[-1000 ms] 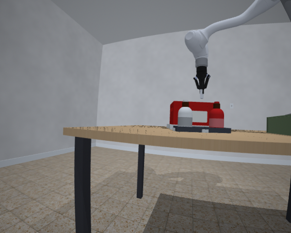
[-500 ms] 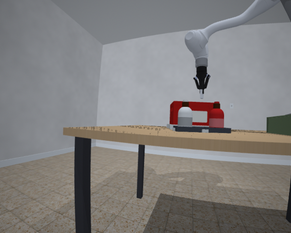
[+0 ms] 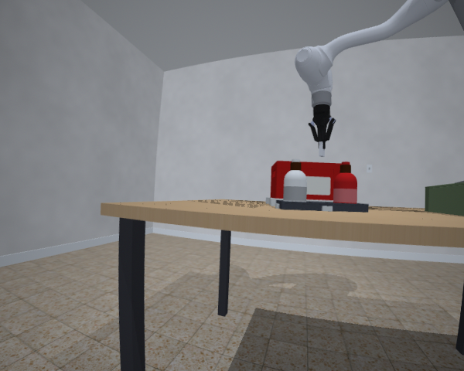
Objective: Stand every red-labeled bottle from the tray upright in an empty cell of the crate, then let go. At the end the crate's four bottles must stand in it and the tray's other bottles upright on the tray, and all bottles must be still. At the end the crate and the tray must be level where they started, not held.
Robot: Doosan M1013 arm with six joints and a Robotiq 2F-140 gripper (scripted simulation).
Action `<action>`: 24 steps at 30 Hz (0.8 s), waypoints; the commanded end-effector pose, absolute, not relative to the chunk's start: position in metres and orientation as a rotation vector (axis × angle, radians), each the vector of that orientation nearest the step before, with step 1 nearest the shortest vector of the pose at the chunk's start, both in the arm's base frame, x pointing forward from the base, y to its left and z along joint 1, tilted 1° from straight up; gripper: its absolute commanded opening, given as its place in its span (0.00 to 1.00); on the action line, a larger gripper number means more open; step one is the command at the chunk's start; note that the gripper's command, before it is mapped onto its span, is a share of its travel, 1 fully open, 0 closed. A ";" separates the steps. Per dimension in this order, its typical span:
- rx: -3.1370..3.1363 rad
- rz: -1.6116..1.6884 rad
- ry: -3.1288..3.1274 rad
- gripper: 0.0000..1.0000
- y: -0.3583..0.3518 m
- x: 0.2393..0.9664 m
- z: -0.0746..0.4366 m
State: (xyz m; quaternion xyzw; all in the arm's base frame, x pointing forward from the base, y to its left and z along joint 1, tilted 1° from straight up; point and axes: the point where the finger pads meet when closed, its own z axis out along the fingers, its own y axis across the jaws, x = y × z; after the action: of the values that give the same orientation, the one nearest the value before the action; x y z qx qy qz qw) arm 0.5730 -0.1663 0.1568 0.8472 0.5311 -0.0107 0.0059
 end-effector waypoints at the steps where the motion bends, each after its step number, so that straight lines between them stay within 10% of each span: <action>1: 2.652 -0.033 1.661 0.00 -0.140 0.571 0.157; 13: 2.652 -0.033 1.661 0.00 0.042 0.515 0.152; 14: 2.652 -0.033 1.661 0.38 0.056 0.510 0.152; 24: 2.652 -0.033 1.661 0.38 0.076 0.503 0.152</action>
State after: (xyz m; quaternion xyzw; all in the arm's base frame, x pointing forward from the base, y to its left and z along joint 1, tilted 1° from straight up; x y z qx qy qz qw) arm 0.5035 0.0753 0.1522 0.8475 0.5307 -0.0107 0.0059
